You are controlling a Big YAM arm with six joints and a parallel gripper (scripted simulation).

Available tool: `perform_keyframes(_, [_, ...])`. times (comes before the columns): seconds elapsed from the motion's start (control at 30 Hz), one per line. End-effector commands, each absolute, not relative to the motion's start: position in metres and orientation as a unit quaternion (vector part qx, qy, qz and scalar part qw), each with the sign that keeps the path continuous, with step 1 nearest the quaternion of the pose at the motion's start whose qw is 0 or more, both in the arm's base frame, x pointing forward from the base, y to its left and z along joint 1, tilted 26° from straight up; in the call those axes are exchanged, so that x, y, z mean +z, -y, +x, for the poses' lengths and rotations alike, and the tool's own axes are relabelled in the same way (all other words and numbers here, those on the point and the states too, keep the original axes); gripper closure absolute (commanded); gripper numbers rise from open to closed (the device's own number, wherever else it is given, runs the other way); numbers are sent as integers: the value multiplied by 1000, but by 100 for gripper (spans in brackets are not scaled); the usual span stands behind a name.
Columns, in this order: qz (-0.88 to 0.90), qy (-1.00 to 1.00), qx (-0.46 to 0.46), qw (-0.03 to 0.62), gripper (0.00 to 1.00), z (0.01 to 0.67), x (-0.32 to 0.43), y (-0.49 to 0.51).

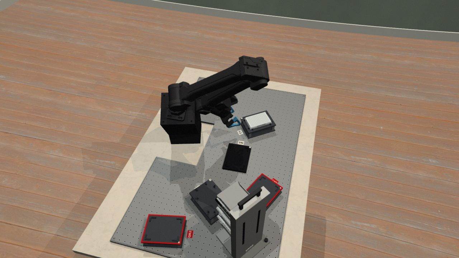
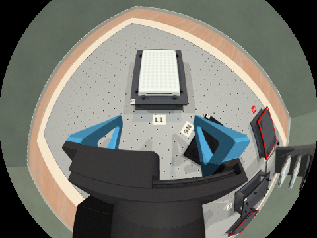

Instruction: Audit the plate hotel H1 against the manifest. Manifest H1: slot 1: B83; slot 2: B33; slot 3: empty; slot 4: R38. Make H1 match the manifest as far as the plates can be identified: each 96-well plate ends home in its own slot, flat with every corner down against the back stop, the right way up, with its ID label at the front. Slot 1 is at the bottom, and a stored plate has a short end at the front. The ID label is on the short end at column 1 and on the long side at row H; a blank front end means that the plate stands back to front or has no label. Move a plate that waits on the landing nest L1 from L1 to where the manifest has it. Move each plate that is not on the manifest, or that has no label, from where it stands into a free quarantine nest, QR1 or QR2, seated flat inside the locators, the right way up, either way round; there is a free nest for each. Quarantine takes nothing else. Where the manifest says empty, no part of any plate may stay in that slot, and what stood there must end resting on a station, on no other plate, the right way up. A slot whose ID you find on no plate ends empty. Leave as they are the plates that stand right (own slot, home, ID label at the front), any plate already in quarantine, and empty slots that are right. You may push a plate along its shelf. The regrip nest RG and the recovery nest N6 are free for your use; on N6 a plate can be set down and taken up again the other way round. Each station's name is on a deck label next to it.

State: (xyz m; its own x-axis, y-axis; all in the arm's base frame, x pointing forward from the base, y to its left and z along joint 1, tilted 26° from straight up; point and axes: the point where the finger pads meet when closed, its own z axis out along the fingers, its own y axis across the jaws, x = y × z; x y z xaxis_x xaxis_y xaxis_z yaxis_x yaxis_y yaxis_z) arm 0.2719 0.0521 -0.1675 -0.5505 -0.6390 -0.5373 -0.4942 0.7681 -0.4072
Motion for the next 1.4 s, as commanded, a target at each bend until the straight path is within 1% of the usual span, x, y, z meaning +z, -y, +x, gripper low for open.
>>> perform_keyframes(0.0, [-324,-872,-111,351,0,274,-171,-47])
perform_keyframes(0.97, [-326,-874,-110,343,0,274,-211,-28])
perform_keyframes(1.37, [-326,-874,-110,343,0,274,-211,-28])
